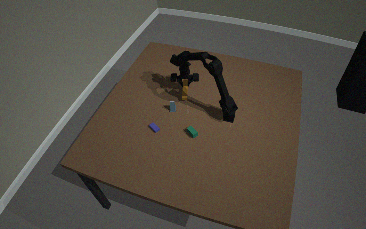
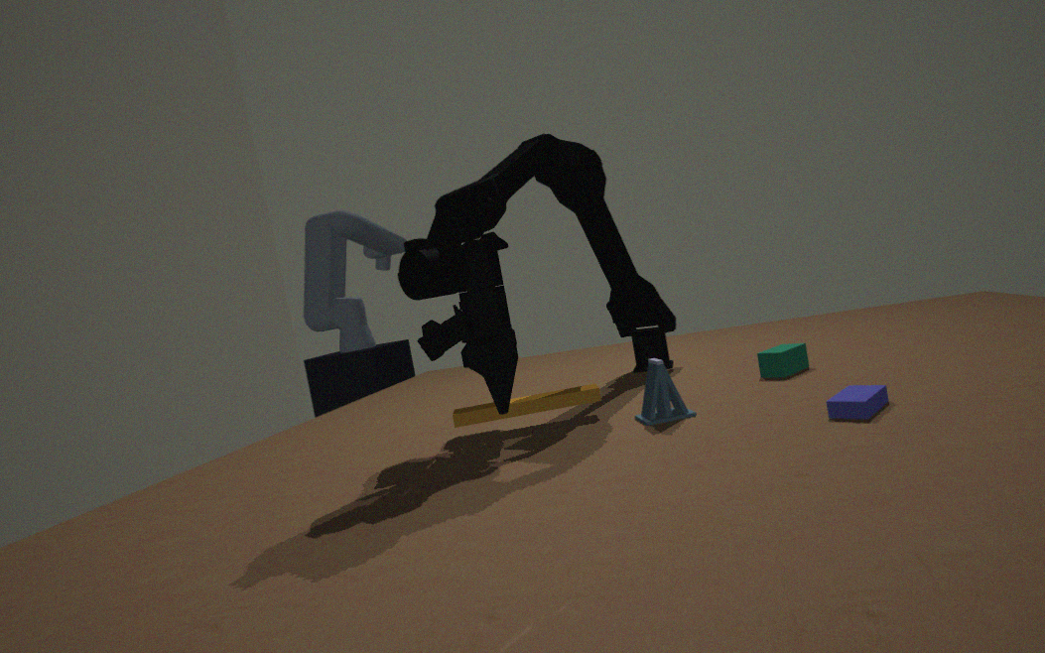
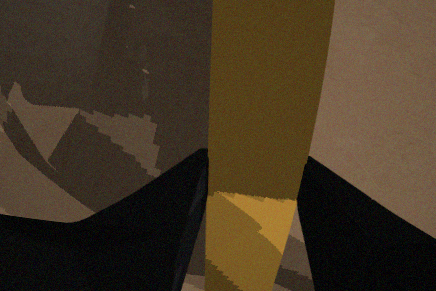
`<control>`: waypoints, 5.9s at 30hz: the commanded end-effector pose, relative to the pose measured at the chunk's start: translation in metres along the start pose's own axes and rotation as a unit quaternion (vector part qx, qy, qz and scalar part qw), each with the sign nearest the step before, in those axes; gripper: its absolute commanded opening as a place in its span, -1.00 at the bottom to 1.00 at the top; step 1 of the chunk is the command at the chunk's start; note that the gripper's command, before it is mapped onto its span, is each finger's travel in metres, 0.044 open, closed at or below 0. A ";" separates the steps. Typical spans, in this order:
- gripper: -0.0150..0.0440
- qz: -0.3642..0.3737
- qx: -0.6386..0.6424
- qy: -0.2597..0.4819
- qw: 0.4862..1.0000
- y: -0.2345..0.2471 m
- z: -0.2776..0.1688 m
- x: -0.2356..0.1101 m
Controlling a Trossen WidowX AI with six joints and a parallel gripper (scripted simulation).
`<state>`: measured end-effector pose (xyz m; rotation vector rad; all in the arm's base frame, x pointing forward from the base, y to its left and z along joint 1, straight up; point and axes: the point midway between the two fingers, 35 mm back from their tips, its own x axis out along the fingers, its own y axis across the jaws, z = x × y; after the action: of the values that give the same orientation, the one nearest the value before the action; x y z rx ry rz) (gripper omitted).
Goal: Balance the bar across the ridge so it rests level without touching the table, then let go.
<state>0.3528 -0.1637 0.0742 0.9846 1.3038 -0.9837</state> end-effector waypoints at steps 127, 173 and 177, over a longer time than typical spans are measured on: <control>-0.49 0.010 -0.053 0.006 0.999 0.077 -0.156 -0.056; -0.49 0.010 -0.053 0.006 0.999 0.077 -0.156 -0.052; -0.49 0.010 -0.053 0.006 0.999 0.077 -0.156 -0.052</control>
<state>0.3796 0.0083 0.1238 0.9158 1.3406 -0.8895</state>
